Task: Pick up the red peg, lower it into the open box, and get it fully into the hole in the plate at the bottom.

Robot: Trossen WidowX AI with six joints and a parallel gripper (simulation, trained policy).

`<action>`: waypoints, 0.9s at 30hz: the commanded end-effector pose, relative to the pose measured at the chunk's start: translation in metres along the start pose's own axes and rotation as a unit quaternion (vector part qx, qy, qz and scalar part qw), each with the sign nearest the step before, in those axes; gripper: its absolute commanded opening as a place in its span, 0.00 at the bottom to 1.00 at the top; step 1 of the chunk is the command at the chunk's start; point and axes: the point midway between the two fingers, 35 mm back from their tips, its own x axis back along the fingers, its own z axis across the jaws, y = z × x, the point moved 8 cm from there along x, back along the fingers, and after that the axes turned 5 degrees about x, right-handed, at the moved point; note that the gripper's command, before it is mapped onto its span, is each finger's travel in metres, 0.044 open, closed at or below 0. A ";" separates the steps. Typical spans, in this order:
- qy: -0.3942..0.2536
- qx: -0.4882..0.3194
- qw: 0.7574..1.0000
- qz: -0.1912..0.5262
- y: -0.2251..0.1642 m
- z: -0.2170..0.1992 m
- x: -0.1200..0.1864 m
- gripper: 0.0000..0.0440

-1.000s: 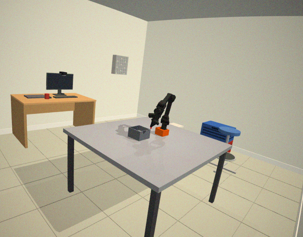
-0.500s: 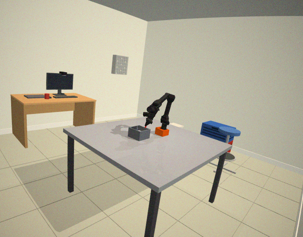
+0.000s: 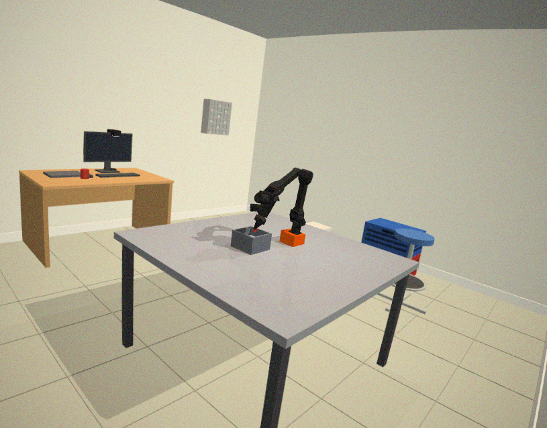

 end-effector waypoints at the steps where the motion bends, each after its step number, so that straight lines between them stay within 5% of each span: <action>1: 0.001 -0.004 1.000 0.010 0.006 0.000 -0.011 0.02; 9: -0.010 -0.001 1.000 0.028 0.007 -0.001 -0.035 0.07; 14: -0.019 0.013 0.999 0.036 0.008 -0.002 -0.046 0.32; 17: -0.026 0.022 0.999 0.041 0.011 0.000 -0.050 0.36; 27: -0.031 0.037 0.999 0.018 0.043 0.008 -0.054 0.85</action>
